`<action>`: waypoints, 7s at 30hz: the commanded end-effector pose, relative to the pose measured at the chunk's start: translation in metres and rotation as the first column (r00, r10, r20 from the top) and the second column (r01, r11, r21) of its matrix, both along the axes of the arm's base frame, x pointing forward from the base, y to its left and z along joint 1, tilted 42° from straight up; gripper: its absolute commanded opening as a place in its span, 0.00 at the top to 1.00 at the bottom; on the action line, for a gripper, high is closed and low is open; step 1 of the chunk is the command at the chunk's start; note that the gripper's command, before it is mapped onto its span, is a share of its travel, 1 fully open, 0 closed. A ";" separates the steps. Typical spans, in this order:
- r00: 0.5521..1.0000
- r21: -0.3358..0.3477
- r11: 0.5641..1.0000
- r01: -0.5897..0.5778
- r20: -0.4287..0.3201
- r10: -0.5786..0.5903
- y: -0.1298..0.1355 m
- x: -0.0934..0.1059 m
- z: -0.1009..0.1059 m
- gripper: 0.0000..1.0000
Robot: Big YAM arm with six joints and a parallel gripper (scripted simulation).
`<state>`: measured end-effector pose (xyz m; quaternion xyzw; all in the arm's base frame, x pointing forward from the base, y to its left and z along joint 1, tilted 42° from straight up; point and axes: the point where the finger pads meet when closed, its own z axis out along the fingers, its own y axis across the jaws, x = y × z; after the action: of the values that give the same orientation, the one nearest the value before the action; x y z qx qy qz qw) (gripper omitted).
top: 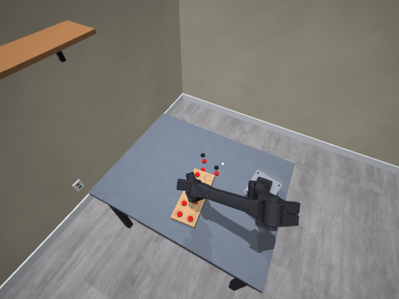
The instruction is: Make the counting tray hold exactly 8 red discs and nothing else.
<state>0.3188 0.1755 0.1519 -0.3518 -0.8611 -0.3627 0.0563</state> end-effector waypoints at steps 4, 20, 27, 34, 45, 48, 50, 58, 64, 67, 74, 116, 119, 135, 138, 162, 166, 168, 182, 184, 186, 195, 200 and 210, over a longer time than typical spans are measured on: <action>0.999 -0.003 1.000 0.030 -0.041 -0.030 0.015 0.005 -0.022 1.00; 0.999 0.005 0.999 0.037 -0.022 -0.037 0.061 0.022 -0.065 1.00; 0.999 -0.003 1.000 0.029 -0.041 -0.029 0.068 0.017 -0.080 1.00; 0.999 -0.002 0.999 0.032 -0.041 -0.032 0.069 0.018 -0.082 1.00; 0.999 -0.002 1.000 0.027 -0.039 -0.028 0.070 0.017 -0.082 1.00; 0.999 -0.003 1.000 0.029 -0.038 -0.029 0.070 0.018 -0.082 1.00; 0.999 -0.003 1.000 0.028 -0.039 -0.028 0.070 0.017 -0.083 1.00; 0.999 -0.003 1.000 0.027 -0.039 -0.027 0.071 0.017 -0.084 1.00; 0.999 -0.003 1.000 0.029 -0.039 -0.029 0.071 0.018 -0.084 0.63; 0.999 -0.003 1.000 0.028 -0.039 -0.029 0.071 0.018 -0.084 0.63; 0.999 -0.003 1.000 0.028 -0.039 -0.029 0.071 0.018 -0.084 0.63; 0.999 -0.009 1.000 0.011 -0.051 -0.012 0.004 -0.002 -0.011 0.63; 0.999 -0.010 1.000 0.012 -0.051 -0.012 0.004 -0.002 -0.011 0.54; 1.000 0.000 1.000 0.027 -0.014 -0.027 0.002 0.008 0.002 0.54; 1.000 0.000 1.000 0.027 -0.014 -0.027 0.002 0.008 0.002 0.54; 1.000 0.000 1.000 0.027 -0.014 -0.027 0.002 0.008 0.002 0.54; 1.000 0.000 1.000 0.027 -0.014 -0.027 0.002 0.008 0.002 0.54; 0.999 0.002 0.999 0.037 -0.011 -0.036 0.001 0.010 0.004 0.54; 0.953 -0.071 0.997 0.016 0.302 0.006 -0.018 0.064 0.048 0.54; 0.939 -0.100 0.995 0.013 0.343 0.022 -0.022 0.076 0.048 0.54; 0.948 -0.100 0.995 0.001 0.316 0.031 -0.019 0.069 0.036 0.54; 0.886 -0.163 0.987 -0.004 0.457 0.079 -0.026 0.090 0.058 0.54; 0.825 -0.198 0.980 0.031 0.559 0.087 -0.040 0.113 0.089 0.54; 0.703 -0.287 0.955 0.079 0.695 0.151 -0.057 0.139 0.125 0.54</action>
<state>0.4354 0.1268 0.2327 -0.2027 -0.8829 -0.3304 -0.2651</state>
